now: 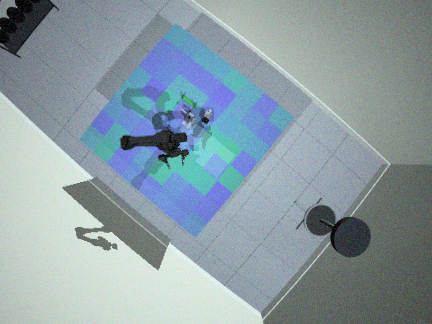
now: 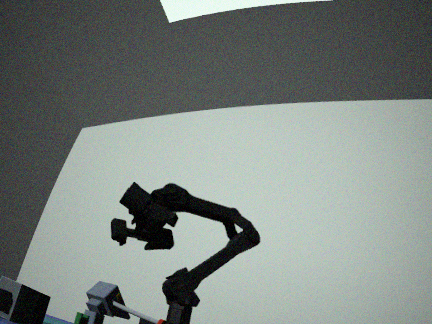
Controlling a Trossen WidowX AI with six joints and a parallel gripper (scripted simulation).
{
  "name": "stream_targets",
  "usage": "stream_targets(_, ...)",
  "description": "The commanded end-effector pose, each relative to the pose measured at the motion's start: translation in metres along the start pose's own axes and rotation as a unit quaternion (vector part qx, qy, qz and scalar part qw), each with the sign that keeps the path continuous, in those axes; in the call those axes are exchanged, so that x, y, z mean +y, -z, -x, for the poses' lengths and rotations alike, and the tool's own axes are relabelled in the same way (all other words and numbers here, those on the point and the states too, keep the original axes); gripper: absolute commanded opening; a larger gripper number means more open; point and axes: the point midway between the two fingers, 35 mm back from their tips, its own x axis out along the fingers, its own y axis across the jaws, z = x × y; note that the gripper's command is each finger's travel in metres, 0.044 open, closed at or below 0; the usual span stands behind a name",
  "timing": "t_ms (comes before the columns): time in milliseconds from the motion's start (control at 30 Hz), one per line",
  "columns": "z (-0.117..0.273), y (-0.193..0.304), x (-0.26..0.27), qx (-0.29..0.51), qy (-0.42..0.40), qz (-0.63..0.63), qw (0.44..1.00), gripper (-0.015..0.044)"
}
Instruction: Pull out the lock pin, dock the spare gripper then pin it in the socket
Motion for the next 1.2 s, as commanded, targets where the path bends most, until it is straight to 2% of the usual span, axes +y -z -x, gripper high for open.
stream_targets(0, 0.001, 0.000, 0.002, 0.002, -0.004, 0.008, 1.000, 0.0374)
stream_targets(100, 0.013, 0.004, 0.032, 0.031, -0.068, 0.119, 0.990, 0.0300)
stream_targets(233, 0.045, 0.017, 0.078, 0.054, -0.182, 0.311, 0.931, 0.0300)
stream_targets(367, 0.089, 0.035, 0.117, 0.045, -0.292, 0.488, 0.821, 0.0300)
stream_targets(533, 0.156, 0.066, 0.148, -0.008, -0.411, 0.669, 0.619, 0.0300)
stream_targets(700, 0.231, 0.104, 0.157, -0.093, -0.497, 0.782, 0.364, 0.0300)
stream_targets(833, 0.291, 0.137, 0.147, -0.174, -0.536, 0.814, 0.141, 0.0300)
stream_targets(1000, 0.355, 0.177, 0.118, -0.267, -0.548, 0.785, -0.112, 0.0300)
stream_targets(1067, 0.368, 0.186, 0.108, -0.287, -0.546, 0.769, -0.168, 0.0300)
stream_targets(1167, 0.369, 0.187, 0.108, -0.289, -0.546, 0.767, -0.173, 0.0300)
